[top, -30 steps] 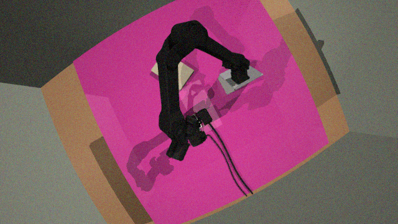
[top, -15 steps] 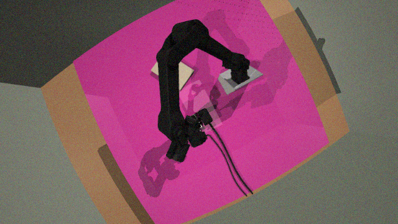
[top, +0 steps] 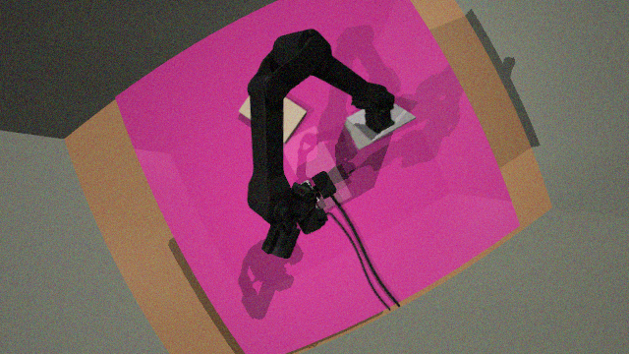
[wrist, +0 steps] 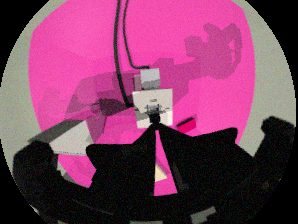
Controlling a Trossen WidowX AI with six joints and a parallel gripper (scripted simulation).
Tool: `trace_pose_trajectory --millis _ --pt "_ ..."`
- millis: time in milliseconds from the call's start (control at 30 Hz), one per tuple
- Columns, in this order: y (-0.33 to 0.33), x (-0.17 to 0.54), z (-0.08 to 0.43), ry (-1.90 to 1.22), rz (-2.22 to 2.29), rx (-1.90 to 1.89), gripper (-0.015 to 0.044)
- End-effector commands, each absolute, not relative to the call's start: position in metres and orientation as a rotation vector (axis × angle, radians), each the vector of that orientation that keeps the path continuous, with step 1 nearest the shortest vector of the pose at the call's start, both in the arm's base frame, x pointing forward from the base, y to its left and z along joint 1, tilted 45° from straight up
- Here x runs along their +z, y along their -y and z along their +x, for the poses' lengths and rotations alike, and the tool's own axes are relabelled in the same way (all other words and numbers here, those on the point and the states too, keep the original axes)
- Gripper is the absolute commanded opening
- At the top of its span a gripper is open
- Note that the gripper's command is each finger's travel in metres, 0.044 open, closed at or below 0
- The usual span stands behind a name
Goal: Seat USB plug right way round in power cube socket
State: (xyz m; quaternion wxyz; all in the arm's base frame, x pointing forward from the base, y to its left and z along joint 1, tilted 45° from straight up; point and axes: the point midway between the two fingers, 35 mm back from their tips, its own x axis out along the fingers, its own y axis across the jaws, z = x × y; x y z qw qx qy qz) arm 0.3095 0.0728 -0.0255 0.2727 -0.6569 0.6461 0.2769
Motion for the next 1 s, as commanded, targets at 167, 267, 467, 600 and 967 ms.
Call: trace_pose_trajectory --millis 167,267,467,600,967 --pt "-0.0749 -0.0235 0.3102 -1.736 -1.754 0.729 0.0000" --pt "-0.0745 -0.0241 0.3100 -1.740 -1.723 0.681 0.0000" --pt "-0.0741 -0.0244 0.3099 -1.746 -1.619 0.531 0.0000" --pt "-0.0740 -0.0245 0.3099 -1.744 -1.544 0.429 0.0000" --pt "-0.0740 -0.0245 0.3099 -1.721 -1.338 0.168 0.0000"
